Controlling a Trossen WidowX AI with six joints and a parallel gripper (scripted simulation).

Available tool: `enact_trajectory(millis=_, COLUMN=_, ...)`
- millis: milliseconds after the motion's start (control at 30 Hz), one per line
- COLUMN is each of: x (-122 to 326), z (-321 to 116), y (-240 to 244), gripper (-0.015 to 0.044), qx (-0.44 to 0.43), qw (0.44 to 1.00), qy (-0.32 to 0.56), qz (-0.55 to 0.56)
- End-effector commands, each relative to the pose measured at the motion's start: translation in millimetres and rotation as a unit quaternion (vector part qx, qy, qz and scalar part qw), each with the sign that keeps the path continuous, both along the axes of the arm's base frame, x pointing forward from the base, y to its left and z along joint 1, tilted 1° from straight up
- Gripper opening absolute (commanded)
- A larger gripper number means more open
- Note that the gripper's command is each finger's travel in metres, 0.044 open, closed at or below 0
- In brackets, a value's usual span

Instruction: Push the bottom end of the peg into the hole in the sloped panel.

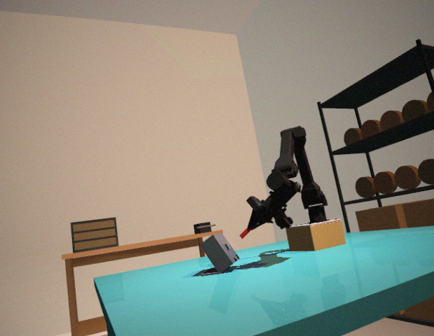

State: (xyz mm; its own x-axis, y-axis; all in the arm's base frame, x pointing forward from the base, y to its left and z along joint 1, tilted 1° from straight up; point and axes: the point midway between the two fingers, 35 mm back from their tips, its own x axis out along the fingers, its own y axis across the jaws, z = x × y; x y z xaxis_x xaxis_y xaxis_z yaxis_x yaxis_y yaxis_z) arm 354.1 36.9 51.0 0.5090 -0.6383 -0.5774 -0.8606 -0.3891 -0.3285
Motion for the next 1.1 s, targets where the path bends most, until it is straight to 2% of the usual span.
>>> enact_trajectory(millis=0, x=-1, z=0, y=4, gripper=0.0000, qx=-0.014, qw=1.000, qy=0.006, qz=0.015)
enact_trajectory(millis=700, x=-4, z=4, y=27, gripper=0.0000, qx=-0.097, qw=0.989, qy=0.047, qz=0.102)
enact_trajectory(millis=1067, x=3, z=0, y=24, gripper=0.0000, qx=-0.107, qw=0.986, qy=0.052, qz=0.113)
